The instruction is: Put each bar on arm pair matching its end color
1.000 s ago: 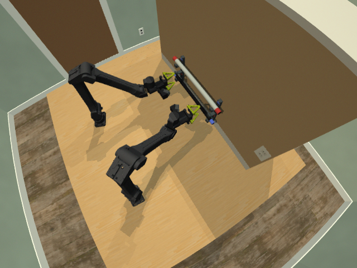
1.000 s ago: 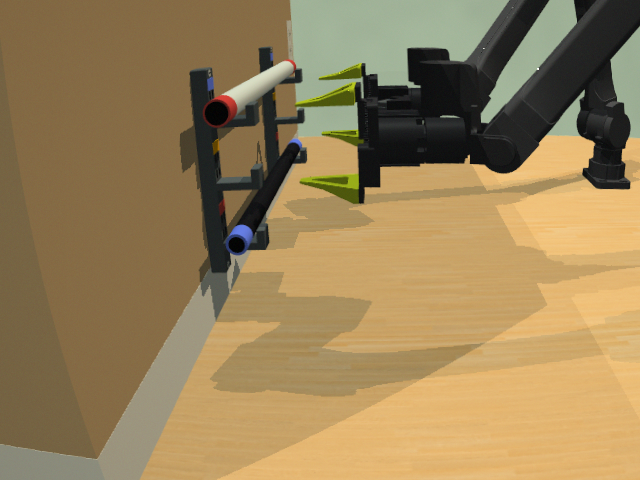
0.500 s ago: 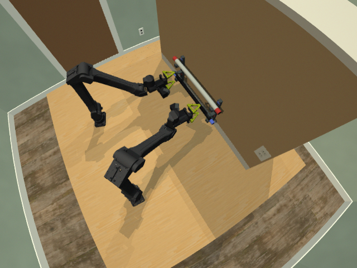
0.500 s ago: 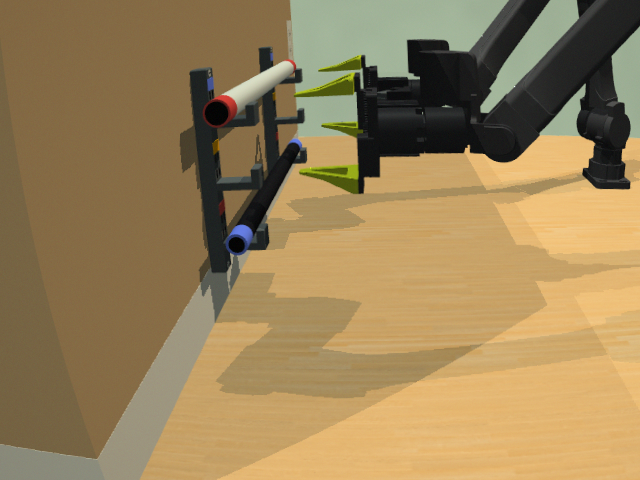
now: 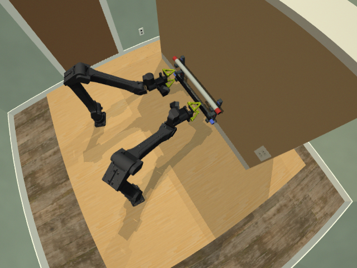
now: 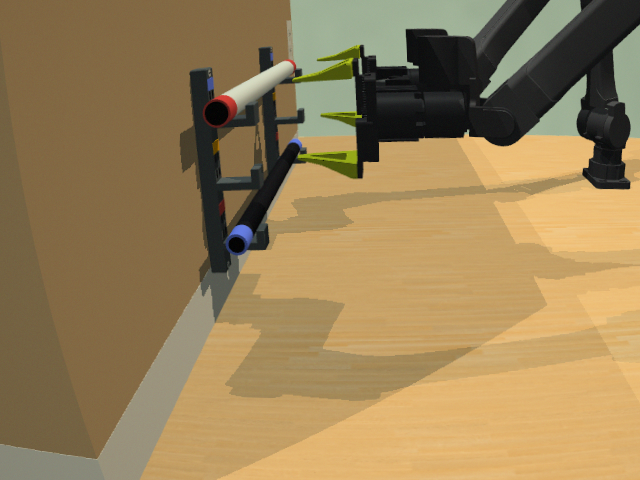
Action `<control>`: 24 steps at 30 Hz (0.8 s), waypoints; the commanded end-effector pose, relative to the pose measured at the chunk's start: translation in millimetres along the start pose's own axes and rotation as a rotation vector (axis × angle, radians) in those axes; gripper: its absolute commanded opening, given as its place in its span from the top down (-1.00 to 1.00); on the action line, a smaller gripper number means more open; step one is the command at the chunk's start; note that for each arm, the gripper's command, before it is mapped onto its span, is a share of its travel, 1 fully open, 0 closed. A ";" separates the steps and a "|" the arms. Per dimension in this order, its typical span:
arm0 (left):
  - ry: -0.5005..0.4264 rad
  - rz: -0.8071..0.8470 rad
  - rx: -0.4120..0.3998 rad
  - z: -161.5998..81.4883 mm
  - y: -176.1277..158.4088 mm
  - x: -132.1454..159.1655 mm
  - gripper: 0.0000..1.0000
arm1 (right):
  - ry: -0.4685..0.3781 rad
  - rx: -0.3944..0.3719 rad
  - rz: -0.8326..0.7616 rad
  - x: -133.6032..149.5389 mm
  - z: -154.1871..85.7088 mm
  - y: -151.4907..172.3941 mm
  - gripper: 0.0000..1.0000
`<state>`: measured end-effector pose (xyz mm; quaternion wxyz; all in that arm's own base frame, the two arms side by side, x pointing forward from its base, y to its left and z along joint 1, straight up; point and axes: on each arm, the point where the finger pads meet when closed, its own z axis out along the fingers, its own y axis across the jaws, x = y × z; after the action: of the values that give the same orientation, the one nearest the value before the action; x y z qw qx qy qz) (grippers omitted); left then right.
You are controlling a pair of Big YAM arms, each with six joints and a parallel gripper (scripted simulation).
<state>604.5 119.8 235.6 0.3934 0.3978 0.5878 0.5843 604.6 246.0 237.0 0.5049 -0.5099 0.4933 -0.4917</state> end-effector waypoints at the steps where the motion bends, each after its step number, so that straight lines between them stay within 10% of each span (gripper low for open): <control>1: 0.012 -0.026 -0.076 11.1 53.8 6.2 -1.00 | 0.007 0.085 0.060 1.2 12.8 -60.2 -1.00; 24: 0.012 -0.028 -0.080 9.9 85.4 6.4 -1.00 | 0.007 0.089 0.062 1.6 11.9 -91.9 -1.00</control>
<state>605.2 119.8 271.4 0.3953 0.3960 0.5862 0.5860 605.4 246.5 272.5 0.5070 -0.5078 0.4926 -0.4923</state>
